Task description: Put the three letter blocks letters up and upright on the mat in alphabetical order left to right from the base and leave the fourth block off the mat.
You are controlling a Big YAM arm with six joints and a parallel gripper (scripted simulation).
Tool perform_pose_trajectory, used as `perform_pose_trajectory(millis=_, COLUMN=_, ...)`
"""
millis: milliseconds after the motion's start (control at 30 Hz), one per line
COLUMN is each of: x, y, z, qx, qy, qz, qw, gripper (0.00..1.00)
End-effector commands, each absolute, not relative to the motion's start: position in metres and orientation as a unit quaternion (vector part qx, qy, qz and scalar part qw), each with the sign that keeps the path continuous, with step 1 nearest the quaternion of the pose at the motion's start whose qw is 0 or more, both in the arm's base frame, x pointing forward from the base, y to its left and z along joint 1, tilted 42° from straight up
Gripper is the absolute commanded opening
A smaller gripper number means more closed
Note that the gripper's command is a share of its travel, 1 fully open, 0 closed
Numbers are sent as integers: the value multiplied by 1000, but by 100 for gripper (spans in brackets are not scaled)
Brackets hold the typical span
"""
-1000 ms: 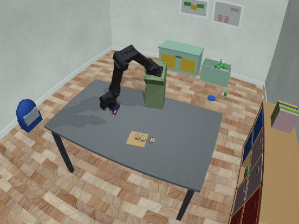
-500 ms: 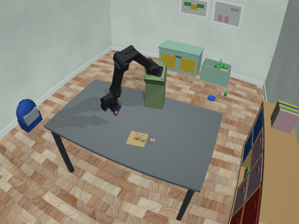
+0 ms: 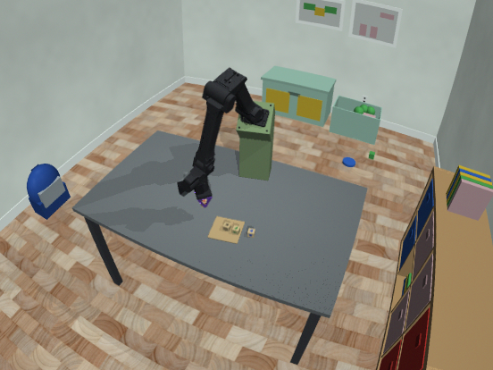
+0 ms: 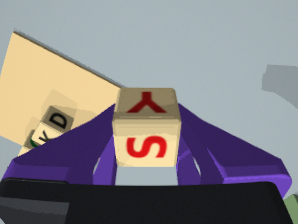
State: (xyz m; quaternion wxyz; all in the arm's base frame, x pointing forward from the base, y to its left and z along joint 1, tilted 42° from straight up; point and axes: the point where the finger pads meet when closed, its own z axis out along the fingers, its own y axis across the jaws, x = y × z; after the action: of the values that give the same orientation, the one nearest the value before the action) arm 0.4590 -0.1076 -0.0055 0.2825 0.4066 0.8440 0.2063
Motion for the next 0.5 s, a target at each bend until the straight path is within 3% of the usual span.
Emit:
perform_pose_trajectory(millis=0, x=462, y=-76, z=20, qx=522, qy=776, qz=240, qw=262, gripper=26)
perform_pose_trajectory(millis=467, x=469, y=-36, z=41, qx=660, qy=654, qz=294, qw=223, gripper=26)
